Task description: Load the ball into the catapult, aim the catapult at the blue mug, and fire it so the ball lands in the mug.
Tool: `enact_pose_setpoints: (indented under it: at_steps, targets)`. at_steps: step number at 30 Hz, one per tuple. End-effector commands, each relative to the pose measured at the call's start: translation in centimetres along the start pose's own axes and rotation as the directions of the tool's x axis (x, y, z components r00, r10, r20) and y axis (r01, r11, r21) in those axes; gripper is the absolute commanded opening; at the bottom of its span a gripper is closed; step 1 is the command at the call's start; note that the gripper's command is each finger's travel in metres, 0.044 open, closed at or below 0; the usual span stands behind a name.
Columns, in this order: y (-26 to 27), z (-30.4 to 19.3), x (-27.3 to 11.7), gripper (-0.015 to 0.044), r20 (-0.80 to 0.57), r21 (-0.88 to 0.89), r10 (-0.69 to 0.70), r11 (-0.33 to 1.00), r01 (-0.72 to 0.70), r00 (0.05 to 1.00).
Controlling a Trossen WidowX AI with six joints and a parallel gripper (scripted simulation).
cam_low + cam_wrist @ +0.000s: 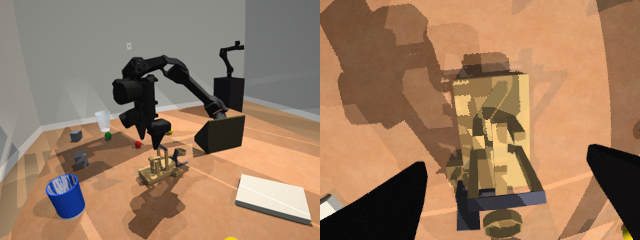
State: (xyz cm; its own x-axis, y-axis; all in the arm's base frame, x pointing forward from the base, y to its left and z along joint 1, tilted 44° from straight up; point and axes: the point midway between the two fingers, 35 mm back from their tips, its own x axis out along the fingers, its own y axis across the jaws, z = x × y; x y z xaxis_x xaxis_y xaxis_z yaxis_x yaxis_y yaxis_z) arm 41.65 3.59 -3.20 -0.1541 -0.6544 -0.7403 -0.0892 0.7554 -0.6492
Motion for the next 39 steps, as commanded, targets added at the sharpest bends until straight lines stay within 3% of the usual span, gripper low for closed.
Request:
enact_pose_setpoints:
  at_steps: [1, 10, 11, 16, 28, 39]
  targets:
    - [-0.2, -0.1, 0.8, 0.044, -0.014, 0.0, -0.002, 1.0, 0.002, 1.0]
    - [0.1, -0.4, -4.8, 0.044, 0.023, -0.106, -0.005, 0.994, 0.007, 1.0]
    - [-0.5, -0.3, -2.5, 0.0414, -0.001, -0.068, -0.011, 0.998, 0.011, 1.0]
    - [-7.3, 0.1, -0.2, 0.03, 0.0, 0.015, 0.006, 1.0, -0.006, 1.0]
    - [-23.1, -4.8, 6.2, 0.03, -0.03, 0.23, -0.02, 0.973, 0.026, 0.999]
    - [-23.5, -5.7, 7.8, 0.03, -0.032, 0.235, -0.022, 0.972, 0.029, 0.999]
